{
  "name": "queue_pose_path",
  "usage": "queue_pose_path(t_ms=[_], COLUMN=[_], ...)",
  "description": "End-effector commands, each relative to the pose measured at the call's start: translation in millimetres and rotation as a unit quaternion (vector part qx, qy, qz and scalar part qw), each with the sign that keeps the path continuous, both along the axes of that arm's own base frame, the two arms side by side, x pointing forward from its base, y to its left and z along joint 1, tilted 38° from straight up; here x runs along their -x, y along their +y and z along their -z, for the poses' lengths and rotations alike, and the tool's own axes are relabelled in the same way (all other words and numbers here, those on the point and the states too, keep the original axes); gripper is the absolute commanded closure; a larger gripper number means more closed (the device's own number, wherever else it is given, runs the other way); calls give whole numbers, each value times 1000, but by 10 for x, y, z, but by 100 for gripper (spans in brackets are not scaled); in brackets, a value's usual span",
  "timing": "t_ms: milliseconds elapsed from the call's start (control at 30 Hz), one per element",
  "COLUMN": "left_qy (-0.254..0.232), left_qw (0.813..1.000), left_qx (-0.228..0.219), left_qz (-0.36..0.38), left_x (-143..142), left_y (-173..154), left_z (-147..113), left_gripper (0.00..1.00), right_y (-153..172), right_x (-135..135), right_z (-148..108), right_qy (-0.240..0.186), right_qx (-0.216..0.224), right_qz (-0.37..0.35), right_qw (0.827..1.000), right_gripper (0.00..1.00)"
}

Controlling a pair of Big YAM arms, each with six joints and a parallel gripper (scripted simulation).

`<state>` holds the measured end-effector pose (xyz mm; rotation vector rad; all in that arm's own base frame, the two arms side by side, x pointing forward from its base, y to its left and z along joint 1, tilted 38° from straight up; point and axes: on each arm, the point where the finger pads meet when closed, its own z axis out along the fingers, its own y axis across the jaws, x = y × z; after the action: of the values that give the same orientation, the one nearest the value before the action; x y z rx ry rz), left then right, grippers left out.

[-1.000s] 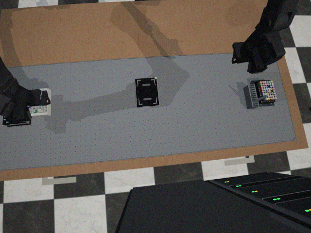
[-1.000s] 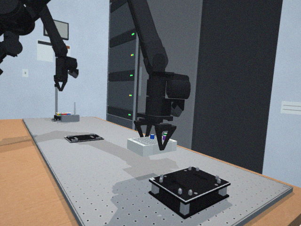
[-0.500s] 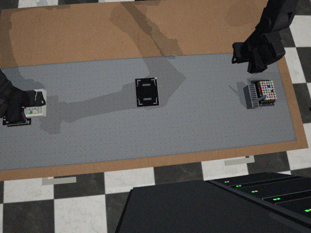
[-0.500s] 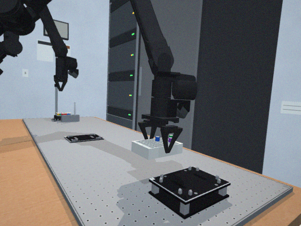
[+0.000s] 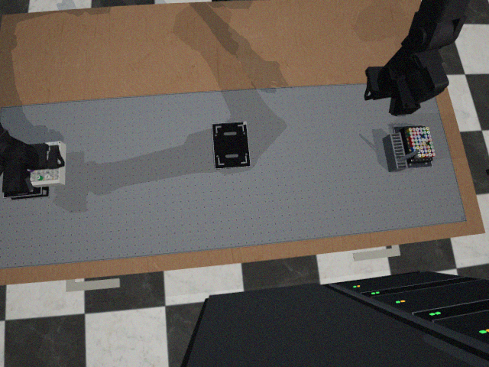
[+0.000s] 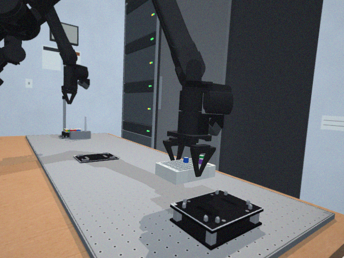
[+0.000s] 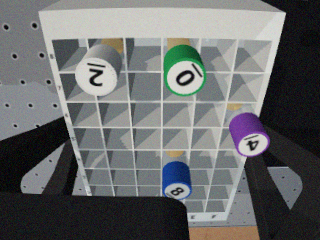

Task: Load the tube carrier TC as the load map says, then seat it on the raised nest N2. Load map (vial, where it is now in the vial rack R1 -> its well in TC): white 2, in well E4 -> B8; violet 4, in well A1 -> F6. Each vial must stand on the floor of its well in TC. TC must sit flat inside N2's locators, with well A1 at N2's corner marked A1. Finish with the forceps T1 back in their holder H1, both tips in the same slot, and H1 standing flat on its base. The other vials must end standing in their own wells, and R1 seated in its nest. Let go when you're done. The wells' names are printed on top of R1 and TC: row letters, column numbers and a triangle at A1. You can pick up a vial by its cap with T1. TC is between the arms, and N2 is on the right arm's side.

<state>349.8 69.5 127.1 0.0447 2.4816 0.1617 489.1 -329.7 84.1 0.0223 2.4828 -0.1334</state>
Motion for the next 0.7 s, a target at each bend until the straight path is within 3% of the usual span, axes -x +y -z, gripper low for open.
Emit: queue_pose_path(t_ms=[0, 33, 167, 333, 567, 600, 667], left_qy=[-10, -10, -10, -10, -10, -10, -10], left_qw=[1000, 1000, 1000, 1000, 1000, 1000, 1000], left_qx=[-1, -1, -1, -1, -1, -1, -1], left_qz=[-2, -2, -2, -2, -2, -2, -2], left_x=[-54, -54, -54, -54, -54, -54, -54], left_y=[1, 1, 1, 1, 1, 1, 1], left_z=[-95, -95, -95, -95, -95, -95, -95], left_gripper=[75, 75, 75, 75, 75, 75, 75], right_y=[-180, -205, -265, -354, -435, -460, -492], right_x=[-5, -13, -1, 0, 11, 4, 7], right_z=[-72, -319, -82, -197, -102, -358, -273], right_qy=[-2, -18, -2, -9, -2, -18, -13], right_qx=[6, 20, 7, 13, 7, 22, 16], right_qz=[3, 3, 3, 3, 3, 3, 3], right_qw=[1000, 1000, 1000, 1000, 1000, 1000, 1000], right_gripper=[100, 100, 100, 100, 100, 100, 100])
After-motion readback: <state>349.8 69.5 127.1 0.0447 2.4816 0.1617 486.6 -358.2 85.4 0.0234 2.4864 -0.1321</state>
